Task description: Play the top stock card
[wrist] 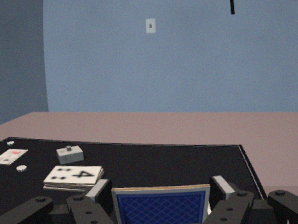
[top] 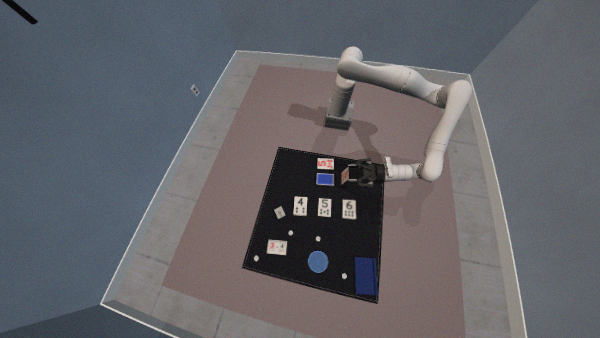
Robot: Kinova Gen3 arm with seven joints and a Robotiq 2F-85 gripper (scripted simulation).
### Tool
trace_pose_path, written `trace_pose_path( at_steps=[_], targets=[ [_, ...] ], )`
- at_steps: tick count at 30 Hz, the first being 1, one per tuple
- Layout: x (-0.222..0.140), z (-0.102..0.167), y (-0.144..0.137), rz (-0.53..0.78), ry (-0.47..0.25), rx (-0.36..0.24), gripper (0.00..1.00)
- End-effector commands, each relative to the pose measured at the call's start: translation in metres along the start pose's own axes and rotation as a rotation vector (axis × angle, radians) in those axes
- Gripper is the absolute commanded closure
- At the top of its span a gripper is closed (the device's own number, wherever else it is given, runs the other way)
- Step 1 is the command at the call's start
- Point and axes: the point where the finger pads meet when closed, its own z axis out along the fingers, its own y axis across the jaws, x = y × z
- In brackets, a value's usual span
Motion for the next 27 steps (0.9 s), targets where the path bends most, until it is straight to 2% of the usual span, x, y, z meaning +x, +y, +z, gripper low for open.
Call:
trace_pose_path(
  at_steps=[1,27],
  targets=[
    [0.0005,-0.0024,0.0001,0.009,0.003,0.001,0.29],
    [-0.0028,-0.0014,-0.0004,0.009,0.003,0.002,0.29]
  ],
)
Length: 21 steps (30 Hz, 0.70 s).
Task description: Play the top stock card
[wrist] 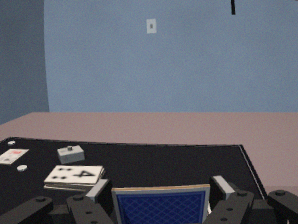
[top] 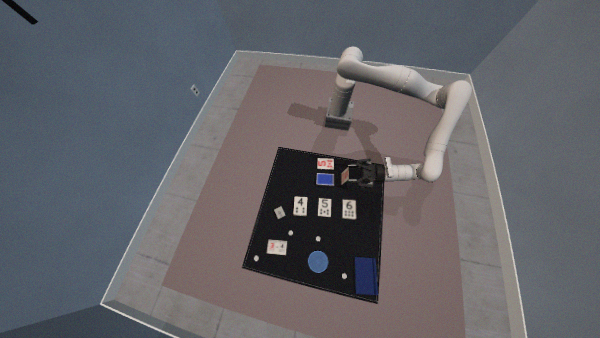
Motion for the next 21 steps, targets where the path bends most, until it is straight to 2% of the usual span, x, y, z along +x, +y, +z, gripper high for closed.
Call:
trace_pose_path(
  at_steps=[1,21],
  targets=[
    [-0.003,-0.001,0.000,0.010,0.001,-0.001,0.29],
    [-0.020,0.007,-0.001,0.010,0.001,-0.001,0.29]
  ],
)
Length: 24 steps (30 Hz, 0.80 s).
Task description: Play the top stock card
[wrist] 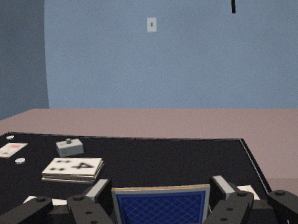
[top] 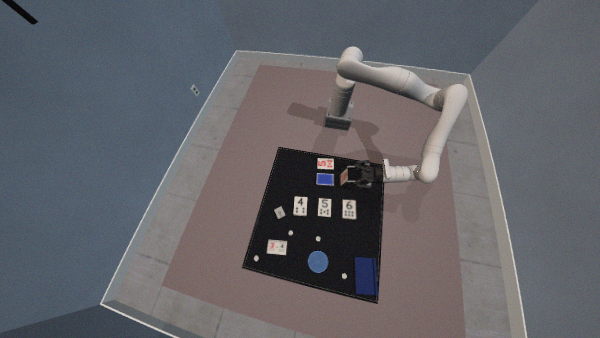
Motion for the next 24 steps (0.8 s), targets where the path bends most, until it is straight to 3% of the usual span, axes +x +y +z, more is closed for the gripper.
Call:
trace_pose_path(
  at_steps=[1,24],
  targets=[
    [-0.0039,0.0016,-0.0006,0.011,-0.002,-0.002,0.29],
    [-0.0081,0.0039,-0.0006,0.011,-0.001,-0.003,0.29]
  ],
)
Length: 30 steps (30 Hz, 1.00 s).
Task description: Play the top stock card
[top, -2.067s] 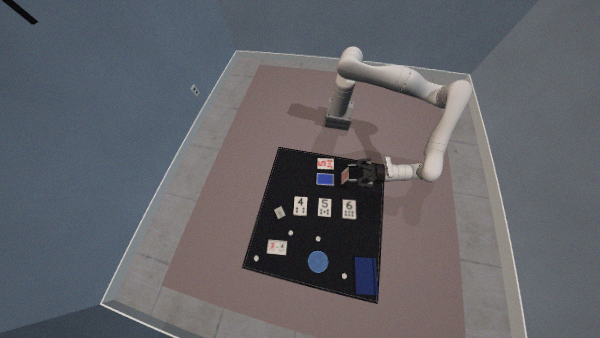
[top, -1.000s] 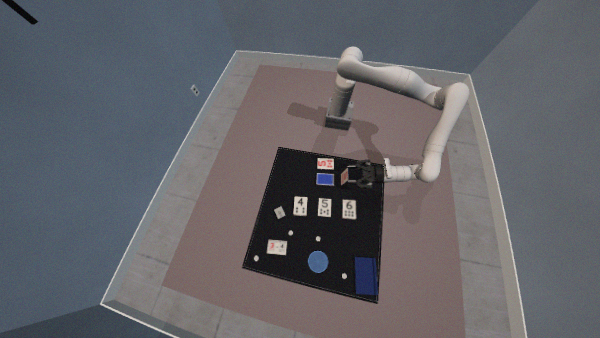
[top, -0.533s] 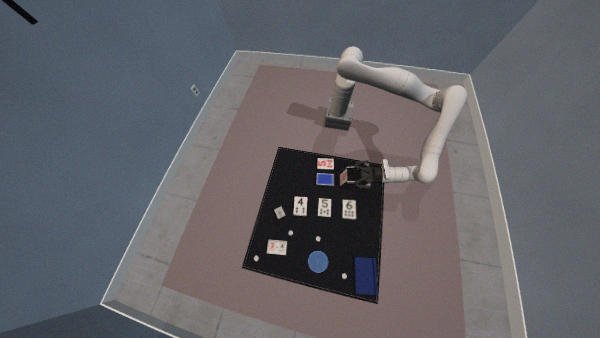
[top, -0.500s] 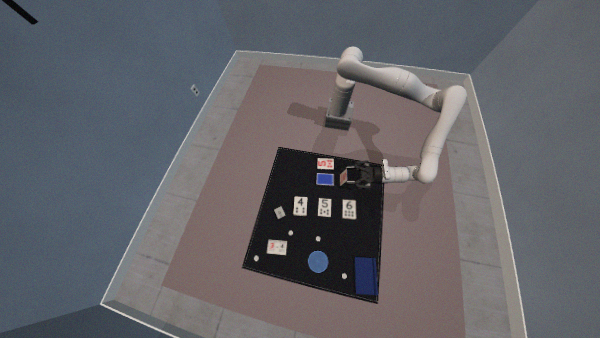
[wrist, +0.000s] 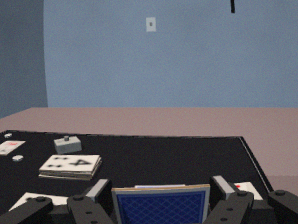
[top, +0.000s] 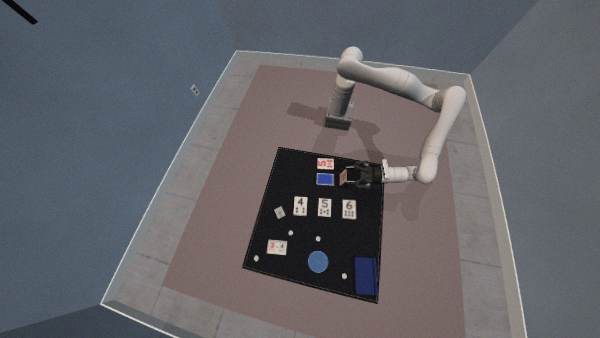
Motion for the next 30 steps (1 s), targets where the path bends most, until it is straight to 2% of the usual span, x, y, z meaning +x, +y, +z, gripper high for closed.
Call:
trace_pose_path(
  at_steps=[1,30],
  targets=[
    [-0.0013,-0.0003,-0.0017,0.013,-0.004,0.001,0.29],
    [-0.0032,0.0013,-0.0039,0.013,-0.004,0.001,0.29]
  ],
)
